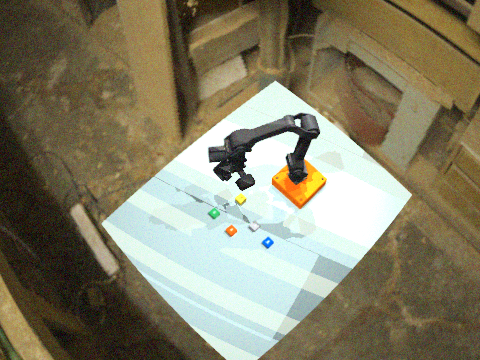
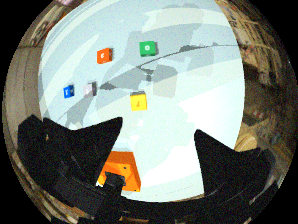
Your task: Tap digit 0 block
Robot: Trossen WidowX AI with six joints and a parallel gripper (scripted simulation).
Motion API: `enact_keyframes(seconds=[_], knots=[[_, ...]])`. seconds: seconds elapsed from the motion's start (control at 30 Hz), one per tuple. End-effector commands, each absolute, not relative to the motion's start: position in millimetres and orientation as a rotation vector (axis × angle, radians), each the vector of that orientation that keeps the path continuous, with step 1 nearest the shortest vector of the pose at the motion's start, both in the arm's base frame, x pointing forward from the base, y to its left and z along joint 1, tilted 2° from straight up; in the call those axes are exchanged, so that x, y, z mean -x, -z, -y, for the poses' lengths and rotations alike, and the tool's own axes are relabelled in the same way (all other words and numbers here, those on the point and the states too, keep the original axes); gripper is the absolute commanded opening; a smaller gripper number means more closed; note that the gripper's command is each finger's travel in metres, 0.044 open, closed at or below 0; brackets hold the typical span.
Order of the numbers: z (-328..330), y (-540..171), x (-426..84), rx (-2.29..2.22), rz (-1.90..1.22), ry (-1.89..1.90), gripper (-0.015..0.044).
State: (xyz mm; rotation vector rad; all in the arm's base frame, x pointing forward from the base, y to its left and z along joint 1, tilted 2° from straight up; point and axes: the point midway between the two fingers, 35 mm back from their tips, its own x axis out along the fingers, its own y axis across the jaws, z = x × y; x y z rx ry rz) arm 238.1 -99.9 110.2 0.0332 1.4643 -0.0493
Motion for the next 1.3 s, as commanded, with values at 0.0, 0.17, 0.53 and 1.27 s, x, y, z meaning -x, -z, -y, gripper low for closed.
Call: enact_keyframes(seconds=[0.0,0.17,0.53,1.27], knots=[[65.6,-107.5,-234.5,0.129,-1.568,-0.166,0.0400],[65.6,-107.5,-234.5,0.129,-1.568,-0.166,0.0400],[65.6,-107.5,-234.5,0.129,-1.568,-0.166,0.0400],[-65.7,-111.6,-254.0,0.119,-1.564,-0.176,0.0400]])
